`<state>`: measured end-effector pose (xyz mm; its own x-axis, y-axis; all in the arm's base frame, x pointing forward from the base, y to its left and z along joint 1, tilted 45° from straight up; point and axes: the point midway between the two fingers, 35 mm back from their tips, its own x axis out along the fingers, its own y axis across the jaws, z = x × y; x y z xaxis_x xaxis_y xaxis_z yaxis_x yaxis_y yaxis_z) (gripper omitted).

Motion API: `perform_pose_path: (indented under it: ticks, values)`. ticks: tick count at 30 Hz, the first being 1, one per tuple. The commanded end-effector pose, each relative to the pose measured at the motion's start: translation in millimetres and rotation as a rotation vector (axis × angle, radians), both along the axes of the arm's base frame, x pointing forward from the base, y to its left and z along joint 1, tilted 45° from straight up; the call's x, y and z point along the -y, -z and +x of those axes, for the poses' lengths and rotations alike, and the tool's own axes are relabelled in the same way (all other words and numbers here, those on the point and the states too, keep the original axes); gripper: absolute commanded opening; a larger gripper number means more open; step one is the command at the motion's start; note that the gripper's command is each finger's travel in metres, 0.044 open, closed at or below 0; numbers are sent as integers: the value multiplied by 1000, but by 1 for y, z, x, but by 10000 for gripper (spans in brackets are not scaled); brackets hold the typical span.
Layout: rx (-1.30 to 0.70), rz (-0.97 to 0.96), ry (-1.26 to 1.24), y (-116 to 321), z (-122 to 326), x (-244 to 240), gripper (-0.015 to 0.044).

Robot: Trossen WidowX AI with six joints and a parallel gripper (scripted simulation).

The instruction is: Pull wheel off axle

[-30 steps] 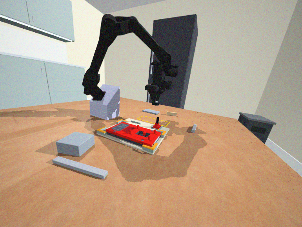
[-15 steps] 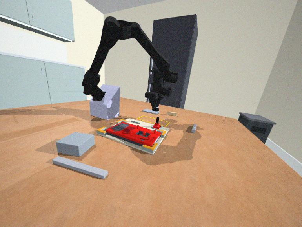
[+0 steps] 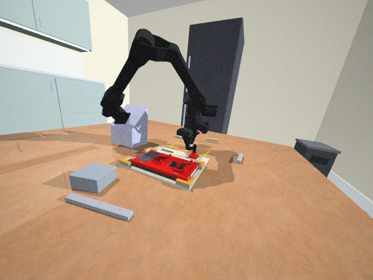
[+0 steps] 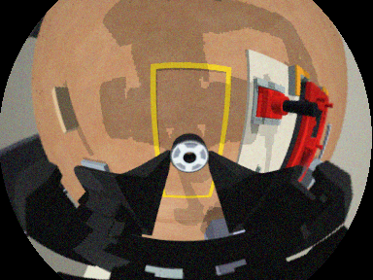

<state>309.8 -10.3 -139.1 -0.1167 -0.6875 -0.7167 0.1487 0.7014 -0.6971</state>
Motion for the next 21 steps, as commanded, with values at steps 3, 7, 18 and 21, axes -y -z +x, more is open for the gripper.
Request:
perform_pose_path:
  ticks: [3,7,18,21]
  values:
    - [-2,-1,2,0,0,0,157]
    - [-2,-1,2,0,0,0,263]
    - [5,-1,-7,-42,6,-42,300]
    - [3,-4,-13,-41,0,-39,352]
